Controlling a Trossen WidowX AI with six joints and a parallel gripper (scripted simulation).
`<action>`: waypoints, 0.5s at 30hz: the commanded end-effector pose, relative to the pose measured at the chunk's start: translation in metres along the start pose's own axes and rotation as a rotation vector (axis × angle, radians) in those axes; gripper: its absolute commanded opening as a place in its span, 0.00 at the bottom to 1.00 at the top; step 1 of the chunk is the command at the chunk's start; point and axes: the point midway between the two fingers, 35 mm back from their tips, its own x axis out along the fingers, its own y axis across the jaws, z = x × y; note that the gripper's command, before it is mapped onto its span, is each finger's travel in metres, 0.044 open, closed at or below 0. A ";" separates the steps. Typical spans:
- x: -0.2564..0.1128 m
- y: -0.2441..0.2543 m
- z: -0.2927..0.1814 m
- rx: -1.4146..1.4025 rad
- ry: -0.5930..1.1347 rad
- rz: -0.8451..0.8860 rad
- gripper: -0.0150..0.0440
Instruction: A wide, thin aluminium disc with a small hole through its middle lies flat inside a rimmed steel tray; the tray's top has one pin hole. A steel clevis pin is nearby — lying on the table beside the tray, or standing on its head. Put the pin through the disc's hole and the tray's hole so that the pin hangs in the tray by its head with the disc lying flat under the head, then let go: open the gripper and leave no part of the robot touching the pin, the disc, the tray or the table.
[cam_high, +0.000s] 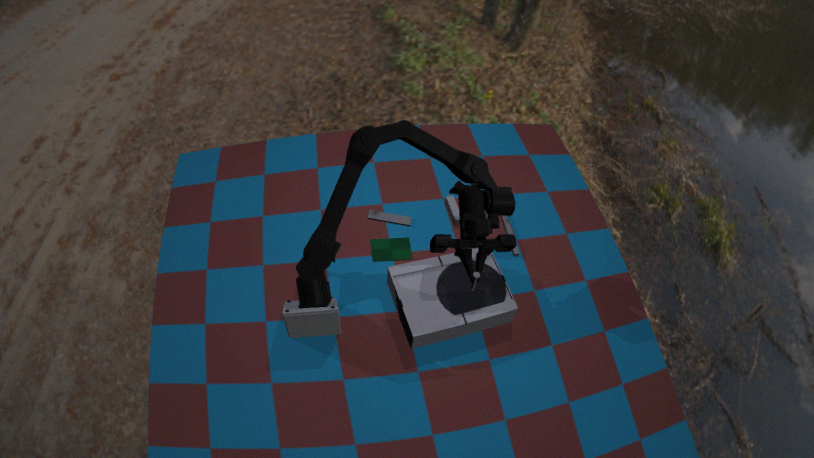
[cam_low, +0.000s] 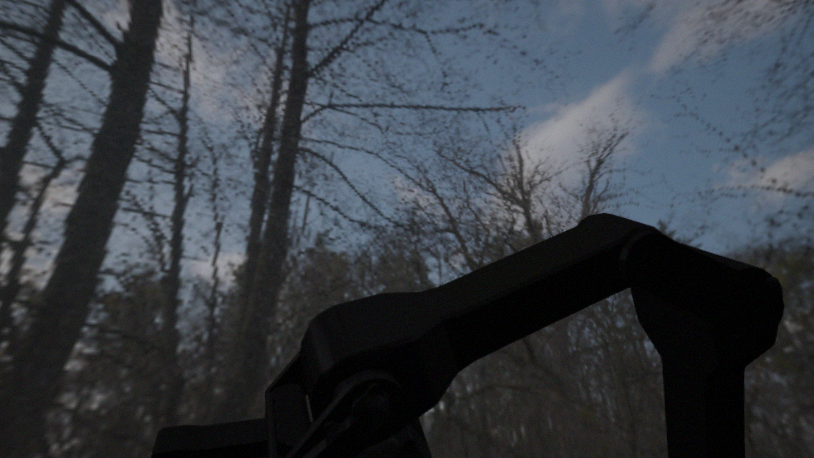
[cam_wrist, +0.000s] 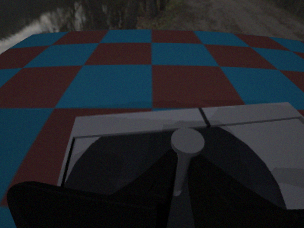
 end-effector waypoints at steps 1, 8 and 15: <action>0.000 0.000 -0.001 0.001 0.002 -0.001 0.25; 0.000 0.000 -0.002 0.001 0.002 -0.001 0.25; 0.000 0.000 -0.001 0.001 0.002 -0.001 0.25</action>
